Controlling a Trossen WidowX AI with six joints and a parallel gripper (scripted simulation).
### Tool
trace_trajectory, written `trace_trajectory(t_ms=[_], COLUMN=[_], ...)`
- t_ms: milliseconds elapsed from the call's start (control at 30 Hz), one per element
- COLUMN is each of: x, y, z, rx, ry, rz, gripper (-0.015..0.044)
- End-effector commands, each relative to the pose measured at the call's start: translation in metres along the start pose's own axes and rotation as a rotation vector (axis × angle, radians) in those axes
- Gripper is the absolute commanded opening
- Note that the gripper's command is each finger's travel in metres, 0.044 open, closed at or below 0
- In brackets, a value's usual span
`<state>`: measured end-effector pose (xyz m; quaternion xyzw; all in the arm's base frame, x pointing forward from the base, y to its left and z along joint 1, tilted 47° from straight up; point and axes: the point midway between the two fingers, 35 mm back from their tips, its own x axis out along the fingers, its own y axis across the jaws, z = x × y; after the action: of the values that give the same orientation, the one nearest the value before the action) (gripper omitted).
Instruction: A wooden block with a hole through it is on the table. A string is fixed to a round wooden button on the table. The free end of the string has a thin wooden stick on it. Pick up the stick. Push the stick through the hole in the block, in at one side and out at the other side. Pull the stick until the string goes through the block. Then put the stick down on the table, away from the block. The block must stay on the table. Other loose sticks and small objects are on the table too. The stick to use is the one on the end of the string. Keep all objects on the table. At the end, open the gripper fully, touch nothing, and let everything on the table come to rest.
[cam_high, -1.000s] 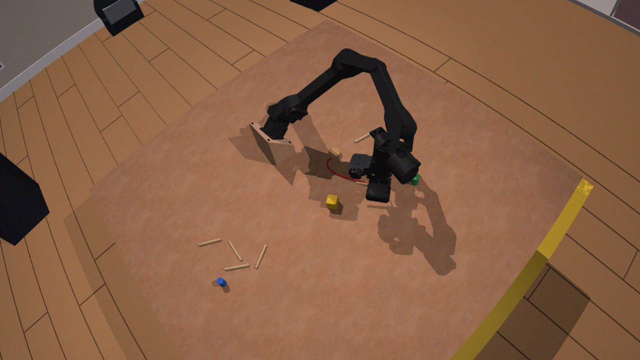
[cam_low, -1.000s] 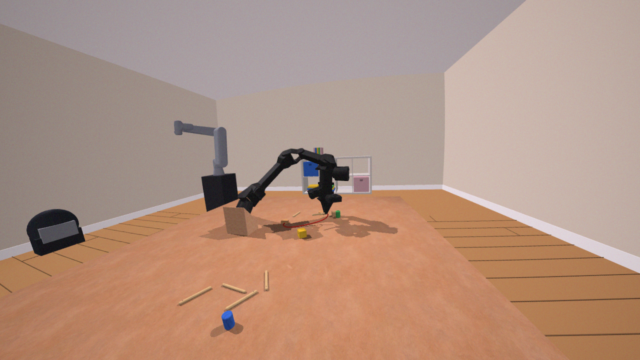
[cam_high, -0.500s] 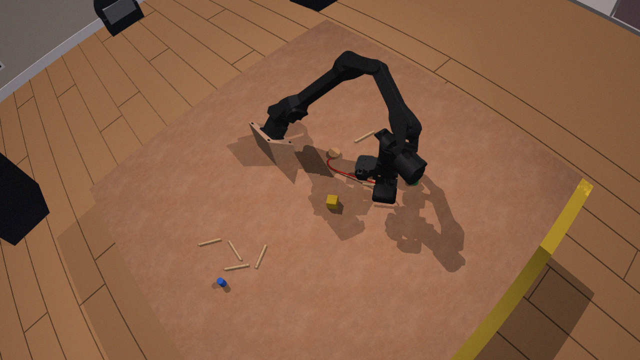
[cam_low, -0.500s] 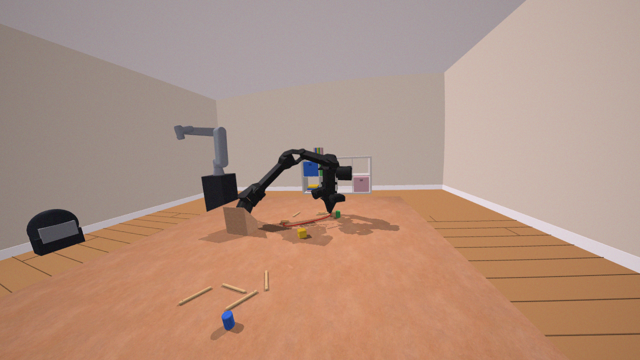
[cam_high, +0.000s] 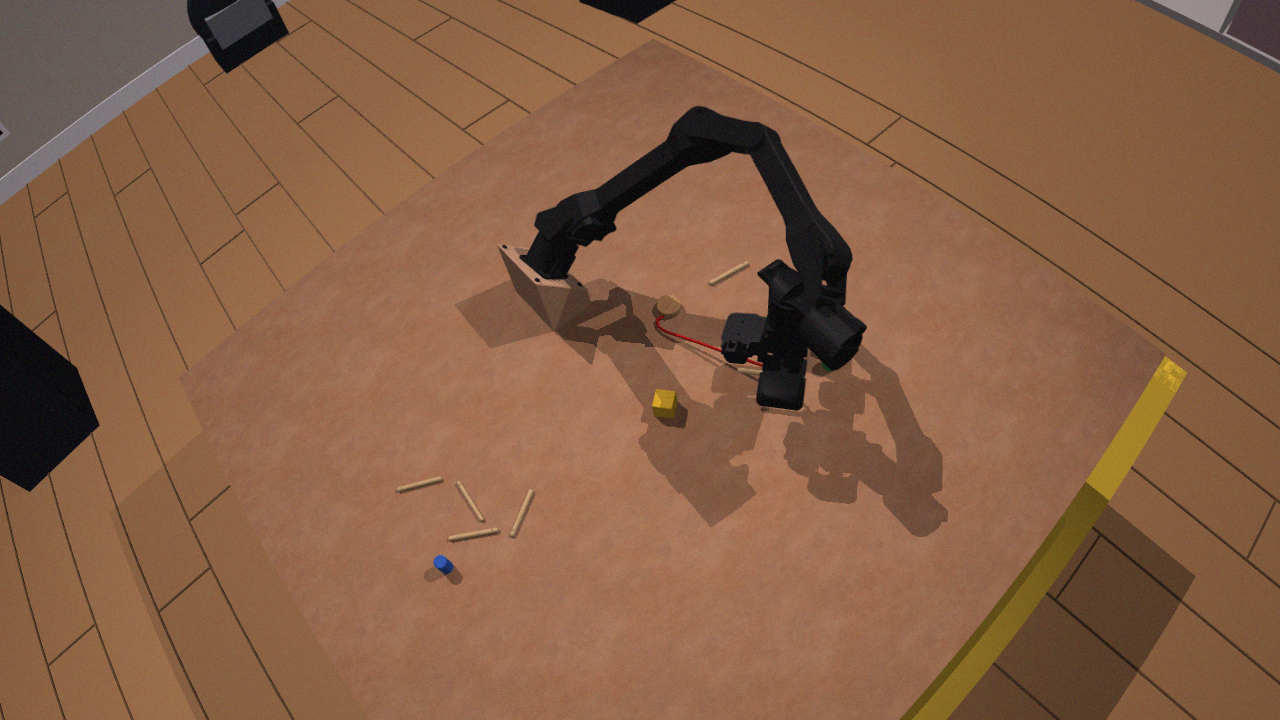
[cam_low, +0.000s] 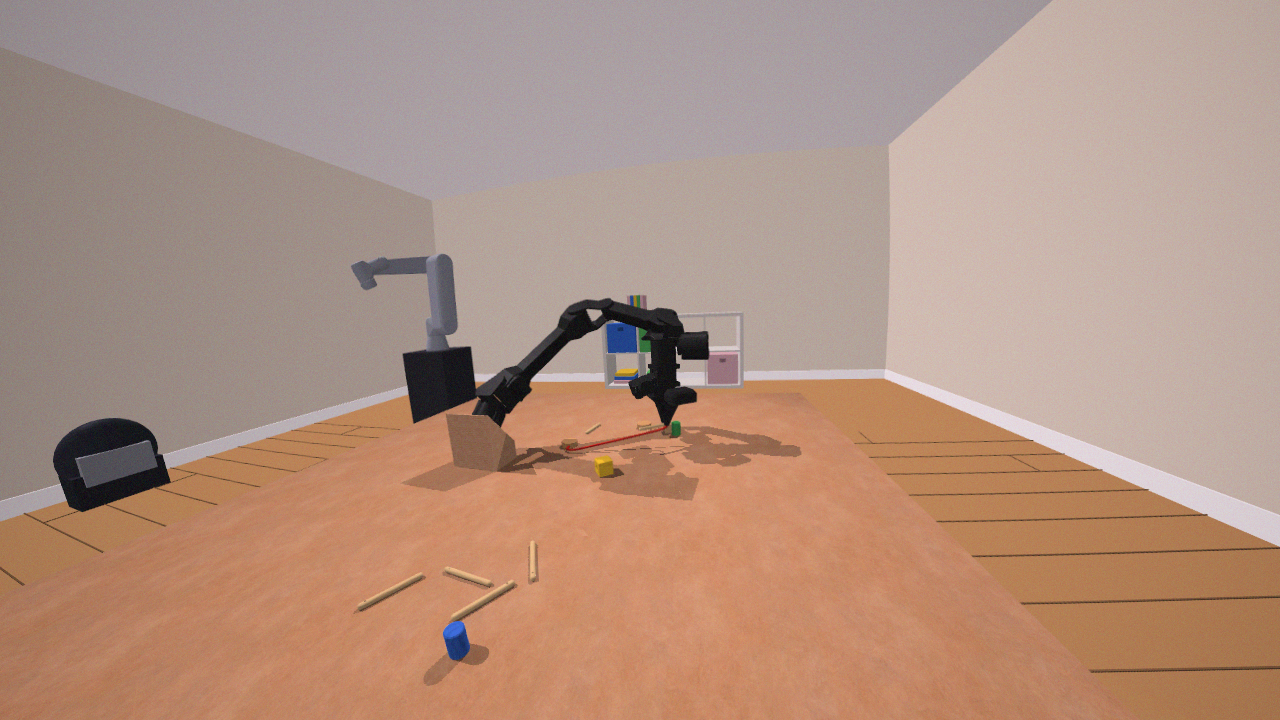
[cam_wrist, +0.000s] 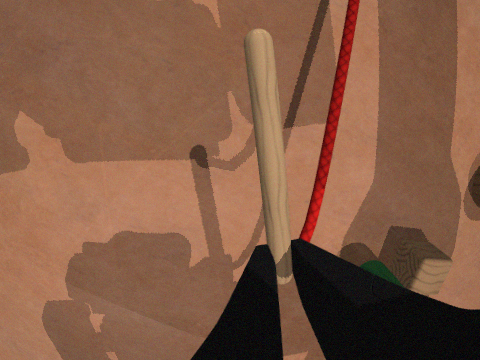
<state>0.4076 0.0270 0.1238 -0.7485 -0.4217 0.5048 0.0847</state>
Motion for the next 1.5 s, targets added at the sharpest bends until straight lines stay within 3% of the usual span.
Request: trace_trajectory(t_ms=[0,1467], x=[0.0,0.033], y=[0.001,0.034], z=[-0.006,0.009], rx=[0.002,0.001], ry=[0.014,0.017], rz=[-0.004,-0.005], gripper=[0.0,0.0])
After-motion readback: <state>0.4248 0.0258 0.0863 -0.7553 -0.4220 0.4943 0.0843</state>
